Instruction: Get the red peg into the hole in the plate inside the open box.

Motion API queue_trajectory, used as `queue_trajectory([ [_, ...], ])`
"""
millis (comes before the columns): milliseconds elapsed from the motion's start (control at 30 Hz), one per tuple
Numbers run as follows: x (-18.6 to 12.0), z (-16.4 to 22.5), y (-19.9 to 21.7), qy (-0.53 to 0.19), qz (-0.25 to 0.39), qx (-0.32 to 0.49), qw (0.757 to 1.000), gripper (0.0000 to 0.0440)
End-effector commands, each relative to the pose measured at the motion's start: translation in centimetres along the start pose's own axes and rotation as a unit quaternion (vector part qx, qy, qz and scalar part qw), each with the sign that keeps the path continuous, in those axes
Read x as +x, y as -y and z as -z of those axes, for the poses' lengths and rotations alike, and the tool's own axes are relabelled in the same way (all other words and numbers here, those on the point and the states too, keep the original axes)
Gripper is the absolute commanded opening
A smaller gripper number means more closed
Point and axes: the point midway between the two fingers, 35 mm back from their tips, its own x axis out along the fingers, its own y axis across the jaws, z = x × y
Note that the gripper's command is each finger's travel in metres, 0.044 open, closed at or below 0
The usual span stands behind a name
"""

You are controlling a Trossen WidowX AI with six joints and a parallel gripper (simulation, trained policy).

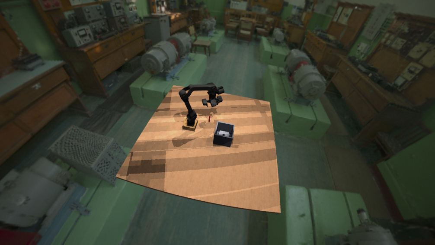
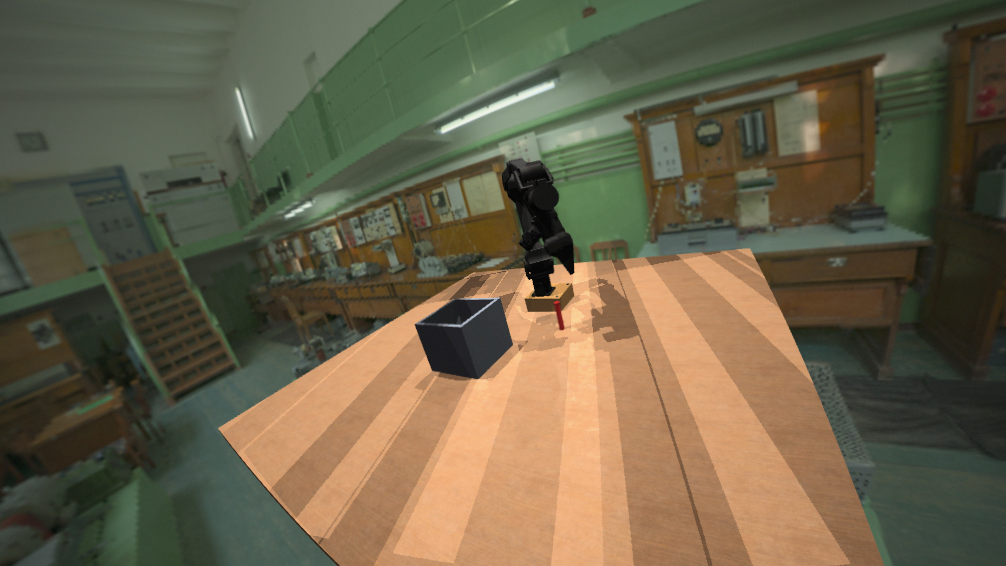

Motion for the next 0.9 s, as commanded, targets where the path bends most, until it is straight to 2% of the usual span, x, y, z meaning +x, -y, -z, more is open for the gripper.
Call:
queue_trajectory([
  [0, 1.0, -0.9, 1.0, 0.014, 0.029, 0.007, 0.999, 0.0438],
  [400, 4.2, -3.2, 3.6, 0.046, 0.101, 0.027, 0.993, 0.0440],
  [867, 8.9, -5.9, 4.8, 0.075, 0.110, 0.062, 0.989, 0.0439],
])
